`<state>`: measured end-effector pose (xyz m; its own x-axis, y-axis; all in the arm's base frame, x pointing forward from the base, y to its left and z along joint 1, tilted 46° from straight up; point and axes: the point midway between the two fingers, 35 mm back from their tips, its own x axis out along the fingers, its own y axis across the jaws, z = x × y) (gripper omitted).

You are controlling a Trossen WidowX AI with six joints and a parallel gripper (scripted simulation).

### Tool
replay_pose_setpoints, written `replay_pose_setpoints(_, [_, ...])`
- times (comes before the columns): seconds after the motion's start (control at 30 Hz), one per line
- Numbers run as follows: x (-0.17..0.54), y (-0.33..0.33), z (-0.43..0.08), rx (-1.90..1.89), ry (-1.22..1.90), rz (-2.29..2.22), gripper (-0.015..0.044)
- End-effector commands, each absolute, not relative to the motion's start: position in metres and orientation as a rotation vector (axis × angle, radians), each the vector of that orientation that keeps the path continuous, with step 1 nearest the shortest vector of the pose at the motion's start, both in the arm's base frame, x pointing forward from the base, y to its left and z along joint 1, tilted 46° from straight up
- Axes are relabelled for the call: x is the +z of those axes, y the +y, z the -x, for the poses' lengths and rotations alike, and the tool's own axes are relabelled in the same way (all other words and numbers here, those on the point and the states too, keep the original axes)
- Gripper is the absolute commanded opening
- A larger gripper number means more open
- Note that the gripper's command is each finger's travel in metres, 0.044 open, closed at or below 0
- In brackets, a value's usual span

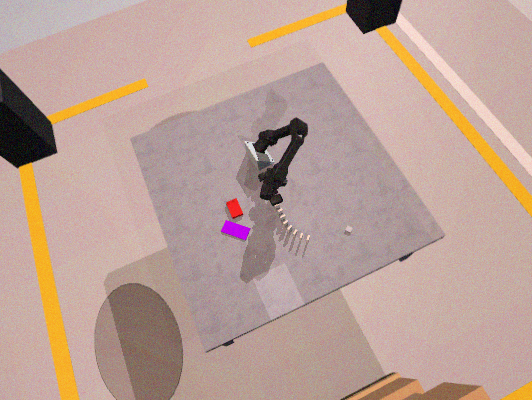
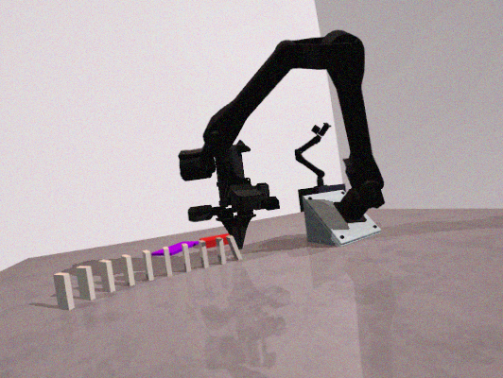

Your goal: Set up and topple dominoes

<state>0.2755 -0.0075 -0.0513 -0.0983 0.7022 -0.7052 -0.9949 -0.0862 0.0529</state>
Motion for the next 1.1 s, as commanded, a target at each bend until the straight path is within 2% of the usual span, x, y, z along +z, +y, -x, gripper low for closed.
replay_pose_setpoints(0.0, [-0.051,-0.009,-0.276,1.581,0.64,0.609,0.0])
replay_pose_setpoints(0.4, [-0.011,-0.045,-0.307,1.582,0.639,0.609,0.0])
replay_pose_setpoints(1.07, [-0.01,-0.045,-0.307,1.583,0.636,0.61,0.0])
